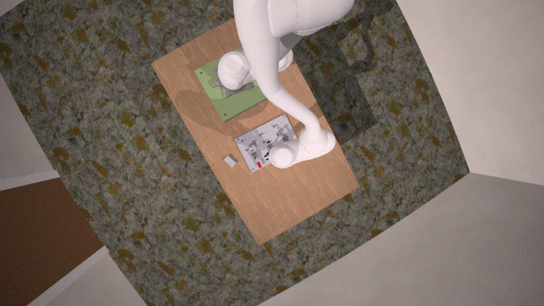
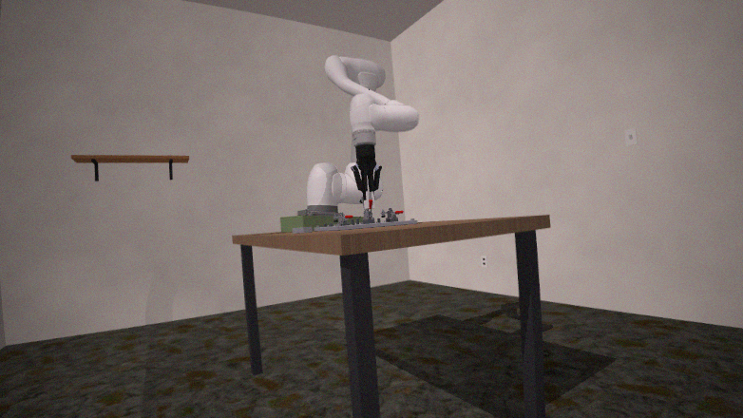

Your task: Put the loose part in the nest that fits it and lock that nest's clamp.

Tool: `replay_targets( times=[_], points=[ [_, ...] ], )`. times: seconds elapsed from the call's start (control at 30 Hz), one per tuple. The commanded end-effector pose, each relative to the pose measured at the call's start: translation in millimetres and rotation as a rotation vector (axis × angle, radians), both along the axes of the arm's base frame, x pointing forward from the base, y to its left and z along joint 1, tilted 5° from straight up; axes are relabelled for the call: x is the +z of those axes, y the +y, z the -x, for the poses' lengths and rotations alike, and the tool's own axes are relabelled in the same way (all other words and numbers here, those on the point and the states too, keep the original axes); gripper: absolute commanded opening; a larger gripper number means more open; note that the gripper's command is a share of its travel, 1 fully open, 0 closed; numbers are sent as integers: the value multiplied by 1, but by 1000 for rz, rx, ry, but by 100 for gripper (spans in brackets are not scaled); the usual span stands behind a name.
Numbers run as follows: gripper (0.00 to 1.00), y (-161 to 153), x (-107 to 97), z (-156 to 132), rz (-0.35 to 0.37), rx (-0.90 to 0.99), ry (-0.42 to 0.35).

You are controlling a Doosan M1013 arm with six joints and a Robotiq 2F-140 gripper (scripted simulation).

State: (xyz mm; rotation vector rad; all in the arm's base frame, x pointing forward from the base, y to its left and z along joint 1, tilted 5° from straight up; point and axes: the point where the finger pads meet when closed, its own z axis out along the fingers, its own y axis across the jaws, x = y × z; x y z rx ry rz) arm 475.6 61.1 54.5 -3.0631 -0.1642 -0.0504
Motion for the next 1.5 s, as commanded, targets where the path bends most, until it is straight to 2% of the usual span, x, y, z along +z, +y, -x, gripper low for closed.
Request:
replay_targets(
  times=[0.0,0.6,1.47],
  points=[
    [10,2,-4,12,-8,-3,22],
    [10,1,-3,24,-8,-3,22],
    [10,1,-3,24,-8,-3,22]
  ],
)
